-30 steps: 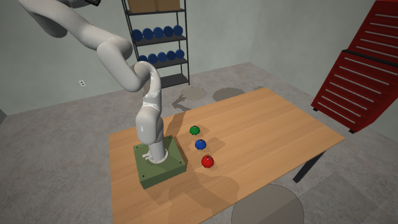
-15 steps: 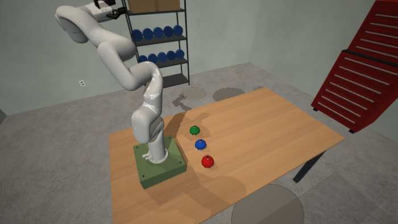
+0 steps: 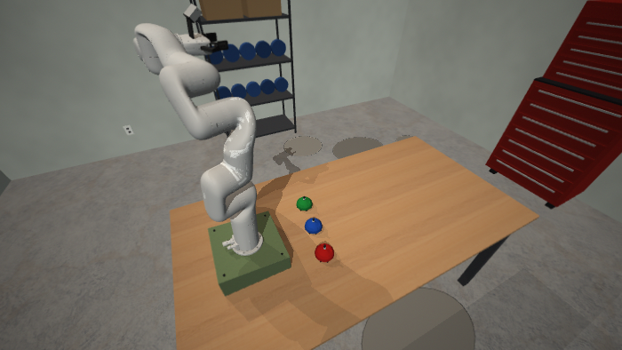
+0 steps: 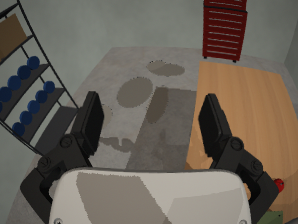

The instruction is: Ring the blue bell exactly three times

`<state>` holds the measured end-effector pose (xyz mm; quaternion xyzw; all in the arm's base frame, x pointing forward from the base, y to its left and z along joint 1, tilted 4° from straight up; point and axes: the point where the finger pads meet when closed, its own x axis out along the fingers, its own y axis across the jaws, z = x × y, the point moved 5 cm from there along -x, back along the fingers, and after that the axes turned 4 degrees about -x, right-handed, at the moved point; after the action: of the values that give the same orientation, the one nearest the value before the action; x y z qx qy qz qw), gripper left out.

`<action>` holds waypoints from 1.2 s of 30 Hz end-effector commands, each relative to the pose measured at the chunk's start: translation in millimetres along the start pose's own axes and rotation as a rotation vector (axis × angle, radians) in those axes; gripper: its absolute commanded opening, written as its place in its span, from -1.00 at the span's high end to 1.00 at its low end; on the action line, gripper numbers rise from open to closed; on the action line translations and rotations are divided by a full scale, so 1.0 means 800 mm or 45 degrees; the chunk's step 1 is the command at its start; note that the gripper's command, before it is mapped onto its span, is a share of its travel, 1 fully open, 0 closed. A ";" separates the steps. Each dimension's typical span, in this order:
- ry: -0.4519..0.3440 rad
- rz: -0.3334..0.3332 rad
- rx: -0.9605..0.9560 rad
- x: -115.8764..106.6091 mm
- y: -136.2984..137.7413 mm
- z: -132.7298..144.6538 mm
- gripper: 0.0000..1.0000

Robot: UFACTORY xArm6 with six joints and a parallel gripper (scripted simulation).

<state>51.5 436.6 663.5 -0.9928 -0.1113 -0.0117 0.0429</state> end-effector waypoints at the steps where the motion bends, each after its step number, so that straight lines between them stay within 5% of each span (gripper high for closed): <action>1: -0.147 0.083 -0.098 0.063 0.011 0.058 -1.00; 8: -0.239 0.143 -0.132 0.124 0.034 0.121 -1.00; 9: -0.337 0.208 -0.153 0.129 0.046 0.130 -1.00; 13: -0.337 0.208 -0.153 0.146 0.054 0.148 -1.00; 14: -0.439 0.277 -0.161 0.166 0.074 0.174 -1.00; 17: -0.439 0.277 -0.161 0.186 0.087 0.197 -1.00; 18: -0.542 0.349 -0.155 0.188 0.100 0.205 -1.00; 21: -0.542 0.349 -0.155 0.210 0.118 0.232 -1.00; 22: -0.645 0.424 -0.136 0.212 0.131 0.240 -1.00; 25: -0.645 0.424 -0.136 0.231 0.152 0.266 -1.00; 26: -0.747 0.502 -0.102 0.231 0.164 0.274 -1.00; 30: -0.747 0.502 -0.102 0.243 0.179 0.291 -1.00; 31: -0.845 0.582 -0.054 0.252 0.208 0.315 -1.00; 34: -0.845 0.582 -0.054 0.262 0.226 0.333 -1.00; 36: -0.938 0.664 0.006 0.266 0.251 0.352 -1.00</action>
<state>279.9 347.0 412.0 -0.9493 0.1015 0.2970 -0.0193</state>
